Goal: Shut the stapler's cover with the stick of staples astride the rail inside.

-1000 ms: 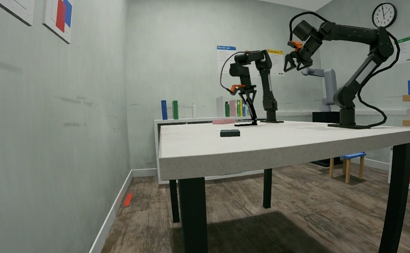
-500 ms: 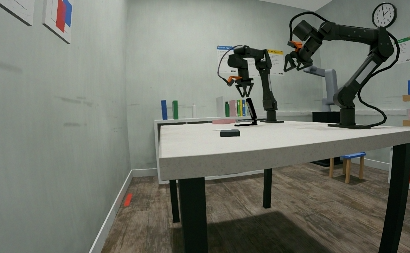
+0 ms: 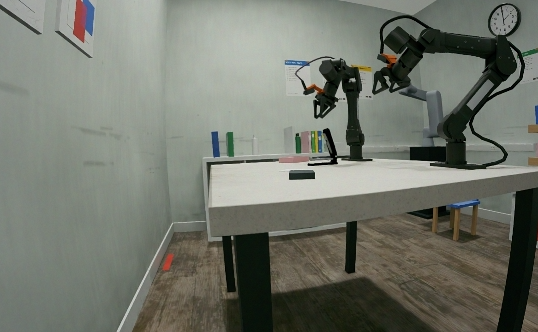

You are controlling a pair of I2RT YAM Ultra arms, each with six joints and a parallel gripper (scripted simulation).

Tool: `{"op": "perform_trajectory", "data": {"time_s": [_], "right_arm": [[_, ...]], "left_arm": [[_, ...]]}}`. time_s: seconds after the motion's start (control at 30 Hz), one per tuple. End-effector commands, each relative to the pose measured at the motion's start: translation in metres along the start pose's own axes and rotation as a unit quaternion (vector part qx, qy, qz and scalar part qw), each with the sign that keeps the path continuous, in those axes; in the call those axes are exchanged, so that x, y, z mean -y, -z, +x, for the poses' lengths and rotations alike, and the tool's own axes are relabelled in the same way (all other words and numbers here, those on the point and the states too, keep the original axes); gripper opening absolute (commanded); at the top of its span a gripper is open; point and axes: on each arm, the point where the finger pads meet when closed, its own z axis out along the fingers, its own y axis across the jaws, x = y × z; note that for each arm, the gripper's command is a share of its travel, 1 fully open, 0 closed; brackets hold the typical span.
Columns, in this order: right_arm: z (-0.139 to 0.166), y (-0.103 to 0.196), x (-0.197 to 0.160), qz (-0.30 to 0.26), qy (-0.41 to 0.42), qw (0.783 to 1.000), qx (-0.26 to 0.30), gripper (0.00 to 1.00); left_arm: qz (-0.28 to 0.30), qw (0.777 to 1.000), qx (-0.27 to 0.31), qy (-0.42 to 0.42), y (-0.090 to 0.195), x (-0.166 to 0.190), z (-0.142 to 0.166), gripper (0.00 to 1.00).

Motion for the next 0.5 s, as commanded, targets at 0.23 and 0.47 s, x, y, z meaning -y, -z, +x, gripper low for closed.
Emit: {"op": "perform_trajectory", "data": {"time_s": [0.23,0.47], "right_arm": [[0.022,0.024,-0.004,-0.022,-0.039,0.988,0.145,0.5],[0.064,0.014,-0.001,-0.044,-0.016,0.987,0.153,0.5]], "left_arm": [[0.003,1.0,0.013,-0.01,0.006,0.003,-0.011,1.0],[0.003,1.0,0.013,-0.01,0.006,0.003,-0.011,1.0]]}}
